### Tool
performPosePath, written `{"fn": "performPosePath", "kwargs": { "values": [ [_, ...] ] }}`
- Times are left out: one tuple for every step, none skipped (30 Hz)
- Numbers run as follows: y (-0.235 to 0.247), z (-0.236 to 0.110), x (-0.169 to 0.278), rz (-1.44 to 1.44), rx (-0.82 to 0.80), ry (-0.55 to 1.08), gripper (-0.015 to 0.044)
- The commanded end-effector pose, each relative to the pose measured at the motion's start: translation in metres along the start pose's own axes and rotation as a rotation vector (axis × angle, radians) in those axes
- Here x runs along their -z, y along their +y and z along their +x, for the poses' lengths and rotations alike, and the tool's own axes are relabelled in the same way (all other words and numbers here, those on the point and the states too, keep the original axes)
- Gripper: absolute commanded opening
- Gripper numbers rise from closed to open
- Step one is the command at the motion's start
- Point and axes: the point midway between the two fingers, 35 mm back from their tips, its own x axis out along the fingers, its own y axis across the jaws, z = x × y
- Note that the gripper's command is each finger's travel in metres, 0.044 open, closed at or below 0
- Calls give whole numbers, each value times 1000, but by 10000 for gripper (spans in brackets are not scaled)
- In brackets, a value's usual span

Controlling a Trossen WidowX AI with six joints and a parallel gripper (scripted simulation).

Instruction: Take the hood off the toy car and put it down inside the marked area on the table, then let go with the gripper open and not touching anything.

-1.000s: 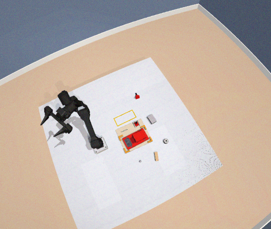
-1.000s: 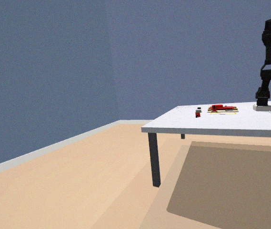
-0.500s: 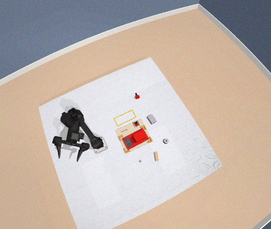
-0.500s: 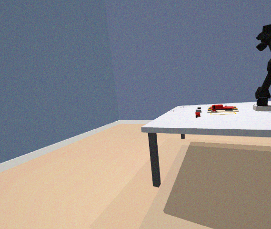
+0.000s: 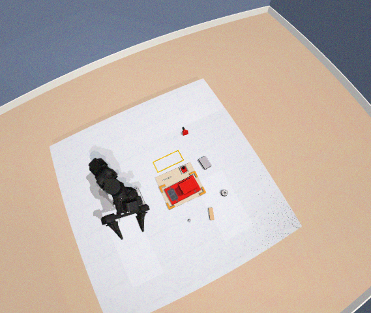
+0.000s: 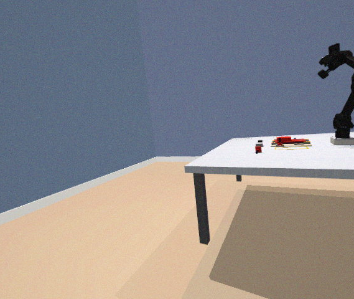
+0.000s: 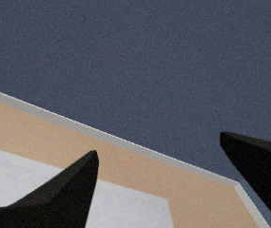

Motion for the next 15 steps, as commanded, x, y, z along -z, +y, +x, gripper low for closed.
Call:
{"fn": "performPosePath", "kwargs": {
  "values": [
    [26, 11, -5, -14, -84, 0, 440],
    [37, 16, -6, -27, -118, 1, 440],
    [48, 20, -8, -41, -152, 2, 440],
    [60, 23, -9, -55, -186, 3, 440],
    [72, 26, -10, -70, -221, 4, 440],
    [84, 29, -12, -85, -255, 6, 440],
    [96, 31, -13, -100, -288, 7, 440],
    [108, 33, -14, -116, -322, 9, 440],
    [112, 33, -14, -119, -328, 8, 440],
    [118, 32, -14, -122, -335, 7, 440],
    [124, 32, -14, -127, -344, 6, 440],
    [134, 32, -14, -135, -362, 6, 440],
    [146, 33, -13, -148, -394, 12, 440],
    [156, 33, -13, -160, -421, 17, 440],
    [165, 34, -13, -169, -444, 22, 440]
  ]
}}
